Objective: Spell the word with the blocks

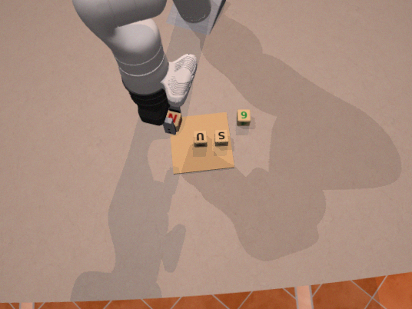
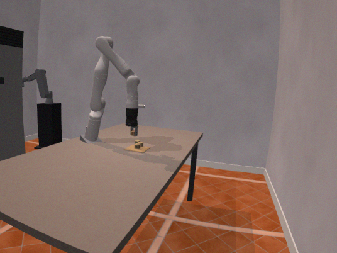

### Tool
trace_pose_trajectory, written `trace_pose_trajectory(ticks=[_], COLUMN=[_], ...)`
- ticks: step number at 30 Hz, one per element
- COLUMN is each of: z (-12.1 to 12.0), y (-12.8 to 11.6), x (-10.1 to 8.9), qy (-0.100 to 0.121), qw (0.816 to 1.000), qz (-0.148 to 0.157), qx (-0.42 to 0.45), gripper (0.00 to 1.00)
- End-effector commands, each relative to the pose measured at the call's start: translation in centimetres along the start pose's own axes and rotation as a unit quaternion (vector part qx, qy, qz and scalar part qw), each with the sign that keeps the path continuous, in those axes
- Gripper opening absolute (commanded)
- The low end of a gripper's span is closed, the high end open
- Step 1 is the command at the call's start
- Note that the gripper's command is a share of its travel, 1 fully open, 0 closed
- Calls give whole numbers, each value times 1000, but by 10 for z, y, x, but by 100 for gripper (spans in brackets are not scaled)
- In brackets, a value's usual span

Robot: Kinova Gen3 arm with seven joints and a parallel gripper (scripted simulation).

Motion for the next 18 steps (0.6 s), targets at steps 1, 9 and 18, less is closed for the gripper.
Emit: trace_pose_trajectory(ticks=[1, 9, 18], z=[0, 0, 0], y=[3, 5, 7], x=[0, 0, 0], qy=[0, -1, -1], qw=[1000, 997, 991], qz=[0, -1, -2], qx=[-25, -82, -135], gripper=[57, 57, 57])
Point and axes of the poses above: the point where the finger pads meet when closed, its own x axis out along the fingers, its own z axis across the jaws, y = z × x, the point moved 2 cm from there along -x, back along the fingers, and after that the axes turned 4 degrees about x, right-handed, at the moved point
